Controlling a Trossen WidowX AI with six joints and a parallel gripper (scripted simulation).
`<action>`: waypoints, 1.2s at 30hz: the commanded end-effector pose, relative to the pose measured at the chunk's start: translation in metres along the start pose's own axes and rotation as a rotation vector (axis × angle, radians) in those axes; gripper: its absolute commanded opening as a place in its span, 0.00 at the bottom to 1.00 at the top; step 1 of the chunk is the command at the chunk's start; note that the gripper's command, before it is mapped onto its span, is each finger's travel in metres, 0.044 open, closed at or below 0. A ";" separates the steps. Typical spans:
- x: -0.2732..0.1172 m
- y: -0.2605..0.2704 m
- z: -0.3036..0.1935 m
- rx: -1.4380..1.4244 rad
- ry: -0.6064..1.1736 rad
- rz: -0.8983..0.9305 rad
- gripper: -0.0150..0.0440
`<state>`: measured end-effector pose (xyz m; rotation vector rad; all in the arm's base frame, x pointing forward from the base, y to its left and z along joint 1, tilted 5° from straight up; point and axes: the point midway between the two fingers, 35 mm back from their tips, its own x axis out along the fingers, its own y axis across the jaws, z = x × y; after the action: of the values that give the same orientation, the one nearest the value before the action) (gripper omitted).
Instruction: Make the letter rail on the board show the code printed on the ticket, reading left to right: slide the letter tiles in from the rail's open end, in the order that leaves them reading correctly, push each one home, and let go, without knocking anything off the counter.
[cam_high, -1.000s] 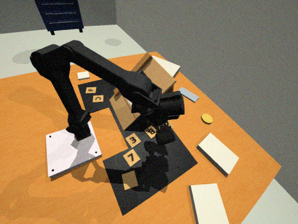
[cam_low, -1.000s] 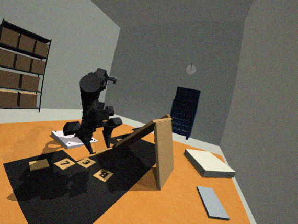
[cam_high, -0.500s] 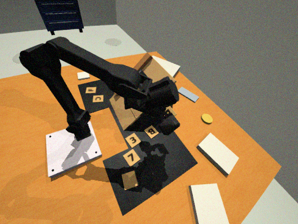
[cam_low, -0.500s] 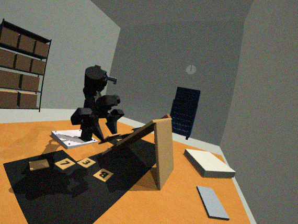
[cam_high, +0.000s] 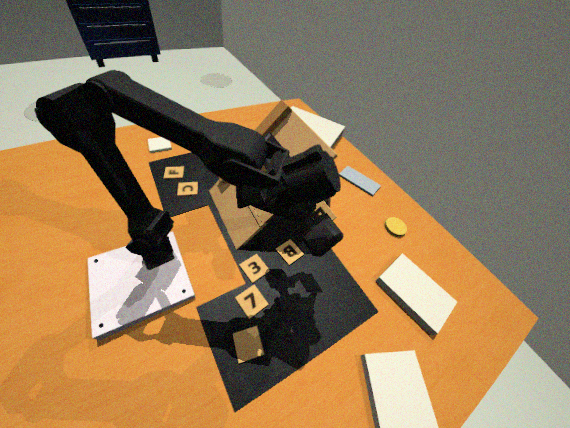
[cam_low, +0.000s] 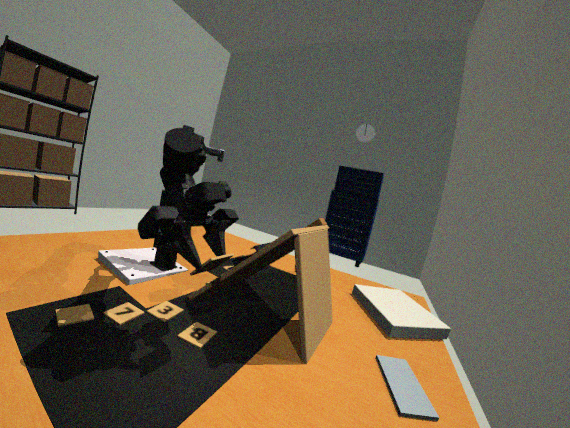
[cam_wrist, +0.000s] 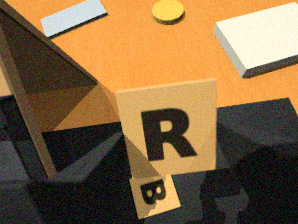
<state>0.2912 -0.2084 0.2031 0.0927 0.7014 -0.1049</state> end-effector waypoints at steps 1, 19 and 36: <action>0.000 0.002 0.000 0.002 -0.002 0.001 0.25; 0.000 0.011 0.000 0.002 -0.002 0.001 0.25; 0.000 0.020 0.000 0.003 -0.002 0.002 0.25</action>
<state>0.2935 -0.1899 0.2040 0.0948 0.6982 -0.0989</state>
